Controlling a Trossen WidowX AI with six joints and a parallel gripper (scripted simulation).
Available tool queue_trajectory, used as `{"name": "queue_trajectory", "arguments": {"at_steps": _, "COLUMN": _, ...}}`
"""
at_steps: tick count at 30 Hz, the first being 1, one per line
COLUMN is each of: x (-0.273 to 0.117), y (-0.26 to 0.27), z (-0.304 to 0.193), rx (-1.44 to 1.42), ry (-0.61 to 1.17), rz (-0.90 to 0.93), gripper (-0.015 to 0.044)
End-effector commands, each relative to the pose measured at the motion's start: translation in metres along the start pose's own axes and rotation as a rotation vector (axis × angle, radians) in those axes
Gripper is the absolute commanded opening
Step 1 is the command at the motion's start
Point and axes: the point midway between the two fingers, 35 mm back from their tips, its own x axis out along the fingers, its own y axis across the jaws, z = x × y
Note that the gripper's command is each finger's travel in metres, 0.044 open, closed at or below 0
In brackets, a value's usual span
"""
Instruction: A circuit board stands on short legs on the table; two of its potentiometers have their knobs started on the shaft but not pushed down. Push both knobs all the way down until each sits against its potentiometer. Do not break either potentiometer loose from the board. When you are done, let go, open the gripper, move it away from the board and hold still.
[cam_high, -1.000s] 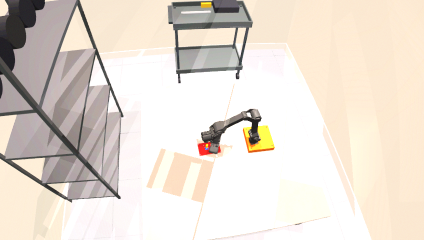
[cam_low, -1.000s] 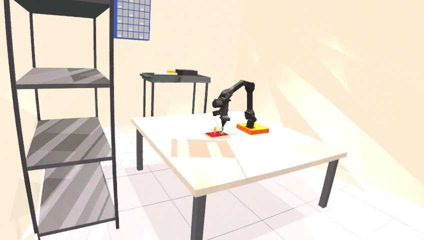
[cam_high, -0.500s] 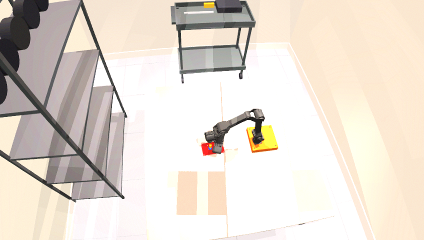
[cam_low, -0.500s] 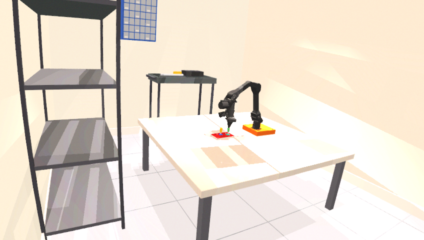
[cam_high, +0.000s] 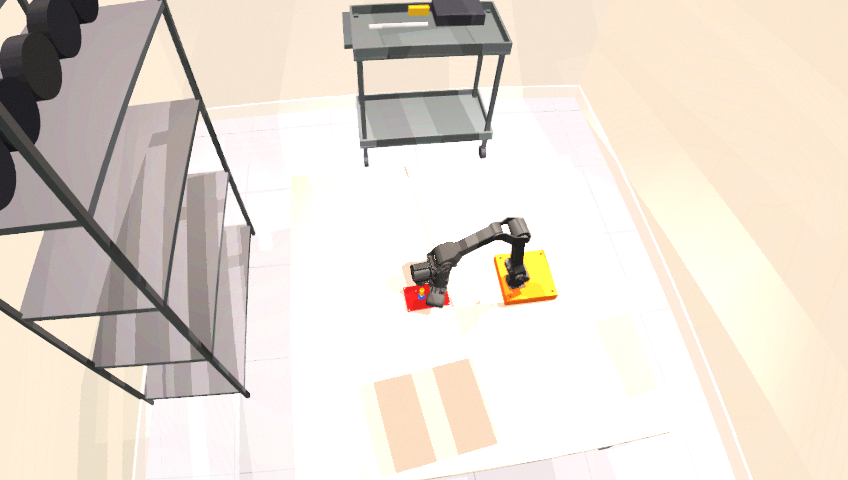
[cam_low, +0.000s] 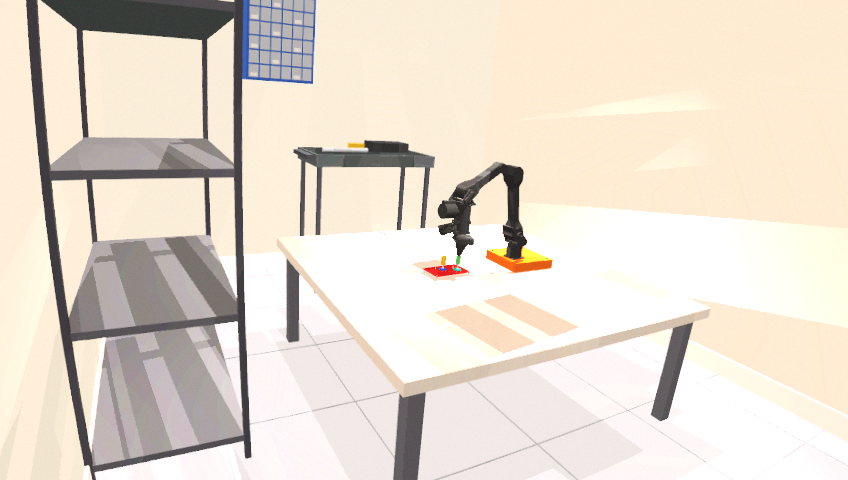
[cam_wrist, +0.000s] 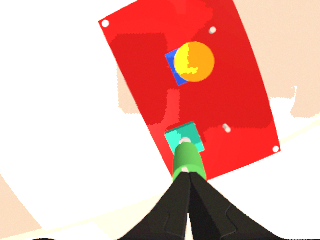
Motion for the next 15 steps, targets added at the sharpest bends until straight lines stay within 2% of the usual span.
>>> {"name": "queue_trajectory", "arguments": {"at_steps": 1, "x": 0.0033, "y": -0.0007, "z": -0.0001, "rx": -0.003, "ry": -0.001, "rz": -0.004, "gripper": 0.0}}
{"name": "queue_trajectory", "arguments": {"at_steps": 15, "x": 0.0084, "y": -0.0007, "z": -0.0001, "rx": -0.003, "ry": -0.001, "rz": -0.004, "gripper": 0.0}}
